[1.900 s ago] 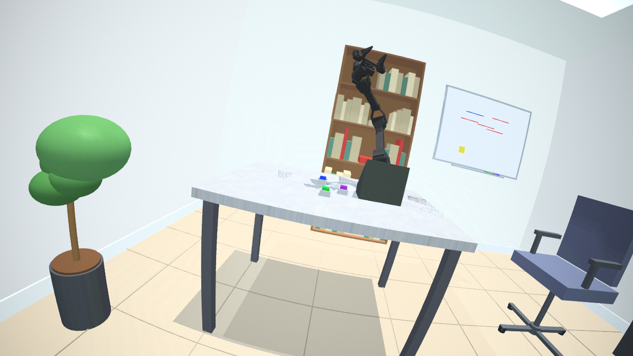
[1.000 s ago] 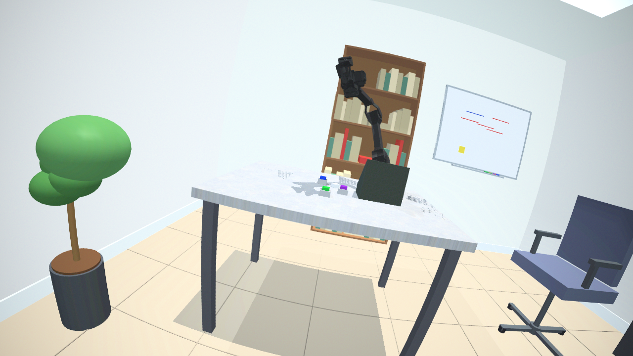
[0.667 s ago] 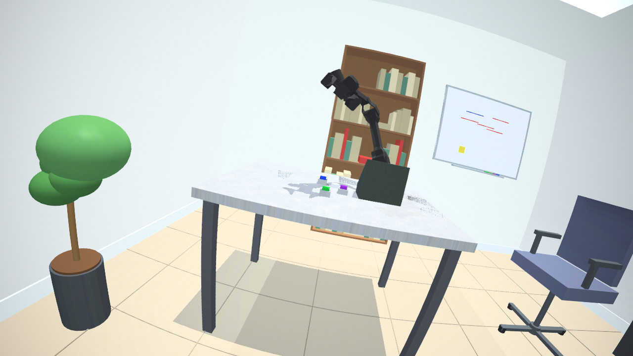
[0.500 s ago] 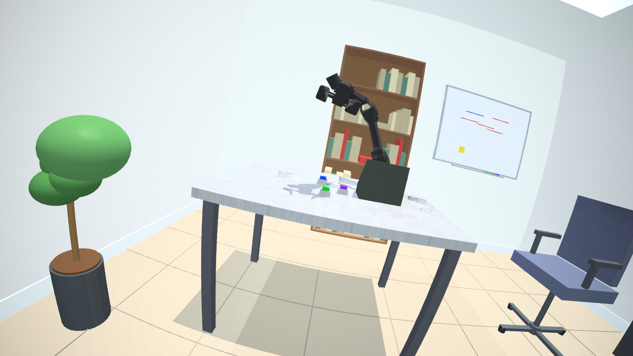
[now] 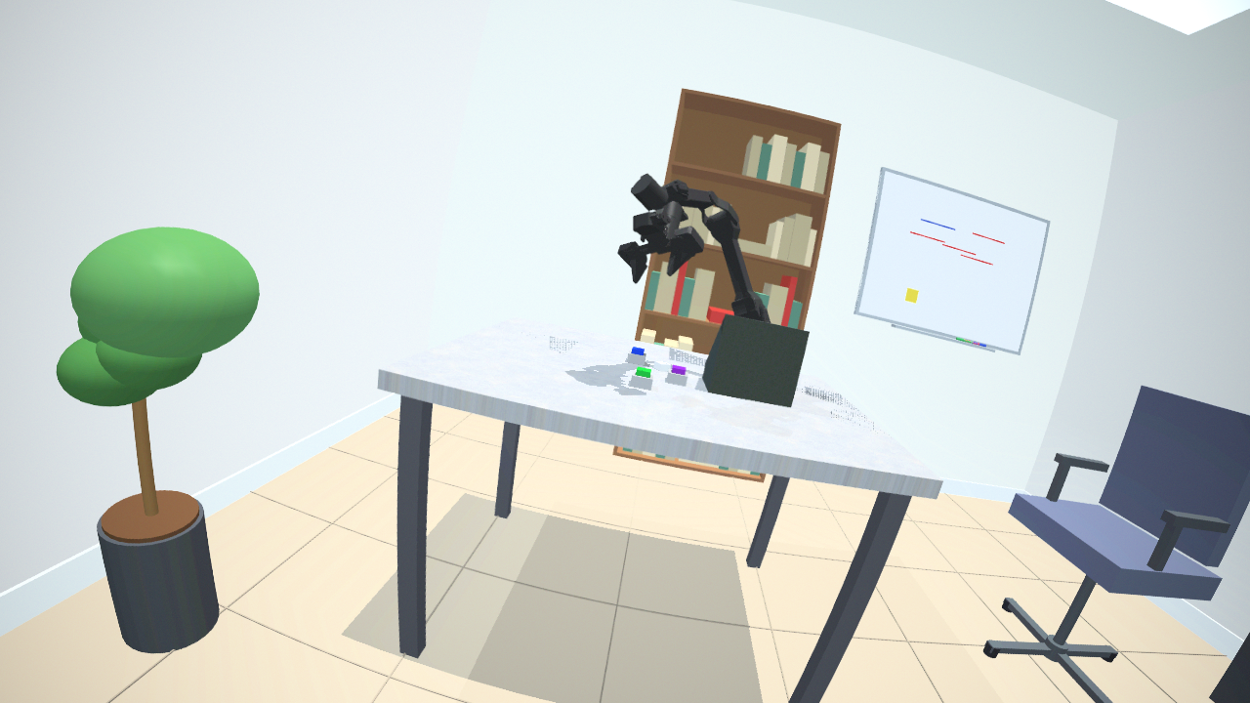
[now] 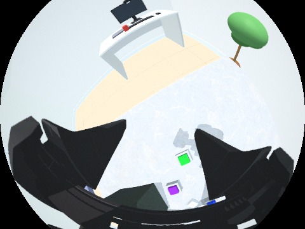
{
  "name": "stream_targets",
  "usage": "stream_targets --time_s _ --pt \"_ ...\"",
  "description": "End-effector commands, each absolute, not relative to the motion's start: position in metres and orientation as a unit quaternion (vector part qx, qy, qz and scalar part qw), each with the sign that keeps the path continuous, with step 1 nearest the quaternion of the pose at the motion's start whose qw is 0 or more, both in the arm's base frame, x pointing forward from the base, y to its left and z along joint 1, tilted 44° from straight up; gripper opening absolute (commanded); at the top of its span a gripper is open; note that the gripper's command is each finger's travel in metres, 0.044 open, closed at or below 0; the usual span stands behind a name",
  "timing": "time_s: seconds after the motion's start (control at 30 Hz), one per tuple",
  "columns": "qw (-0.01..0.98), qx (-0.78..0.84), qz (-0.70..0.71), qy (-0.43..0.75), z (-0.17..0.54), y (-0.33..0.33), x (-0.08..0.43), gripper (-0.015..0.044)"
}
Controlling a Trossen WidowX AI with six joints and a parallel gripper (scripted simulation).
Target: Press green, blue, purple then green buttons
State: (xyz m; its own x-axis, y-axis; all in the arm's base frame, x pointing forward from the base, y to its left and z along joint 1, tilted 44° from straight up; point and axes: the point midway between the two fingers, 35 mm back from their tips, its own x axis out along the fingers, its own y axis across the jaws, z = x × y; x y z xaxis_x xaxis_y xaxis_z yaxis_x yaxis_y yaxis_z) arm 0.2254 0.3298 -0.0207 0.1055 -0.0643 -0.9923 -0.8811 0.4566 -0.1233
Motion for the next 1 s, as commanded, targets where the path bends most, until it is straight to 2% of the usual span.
stream_targets --time_s 0.0,0.23,0.77,0.97 --pt "0.667 -0.35 0.026 0.656 -0.049 0.255 0.231 0.04" --pt "0.695 -0.313 -0.19 0.618 -0.055 0.203 0.234 0.04" --pt "0.696 -0.312 -0.197 0.616 -0.055 0.201 0.234 0.04" --pt "0.696 -0.312 -0.198 0.615 -0.099 0.162 0.244 0.0242"
